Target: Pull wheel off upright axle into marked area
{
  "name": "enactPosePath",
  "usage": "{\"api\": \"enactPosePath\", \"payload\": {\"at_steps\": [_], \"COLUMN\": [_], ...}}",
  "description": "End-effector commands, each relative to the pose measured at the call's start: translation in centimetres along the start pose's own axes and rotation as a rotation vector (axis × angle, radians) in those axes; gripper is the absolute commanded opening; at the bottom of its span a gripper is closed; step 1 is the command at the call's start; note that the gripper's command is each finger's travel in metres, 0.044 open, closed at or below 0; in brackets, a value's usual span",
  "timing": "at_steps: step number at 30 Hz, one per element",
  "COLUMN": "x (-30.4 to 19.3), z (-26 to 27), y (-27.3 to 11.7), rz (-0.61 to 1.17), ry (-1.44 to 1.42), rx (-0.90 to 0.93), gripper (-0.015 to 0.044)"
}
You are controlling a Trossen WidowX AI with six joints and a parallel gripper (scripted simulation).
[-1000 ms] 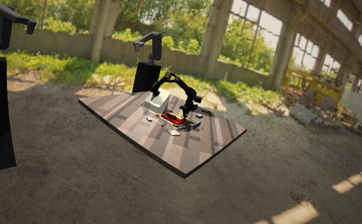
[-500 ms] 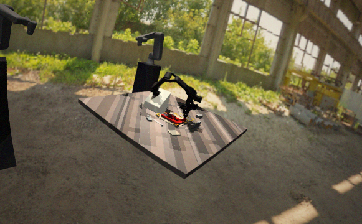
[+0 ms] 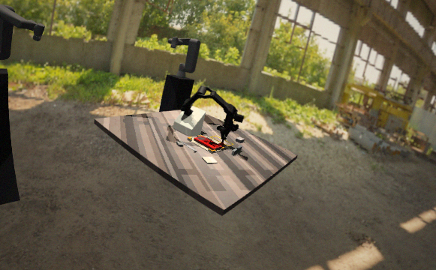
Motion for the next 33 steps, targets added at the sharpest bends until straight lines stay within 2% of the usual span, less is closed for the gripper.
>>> {"api": "enactPosePath", "payload": {"at_steps": [1,21,29,33], "x": [0.1,0.1,-0.2,-0.6], "z": [0.0,0.0,0.0,0.3], "y": [-0.2,-0.9,-4.0,-3.7], "rz": [0.001,0.000,0.000,0.001], "ry": [0.008,0.007,0.006,-0.009], "rx": [0.005,0.004,0.005,-0.001], "gripper": [0.0000,0.0000,0.0000,0.0000]}}
Point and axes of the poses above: the point midway between the two fingers, 35 mm back from their tips, its own y axis out along the fingers, its own z axis across the jaws, x = y × z, the point moved 3 cm from there along -y, back along the fingers, and after that the axes turned 4 degrees about y, right-handed, at the moved point
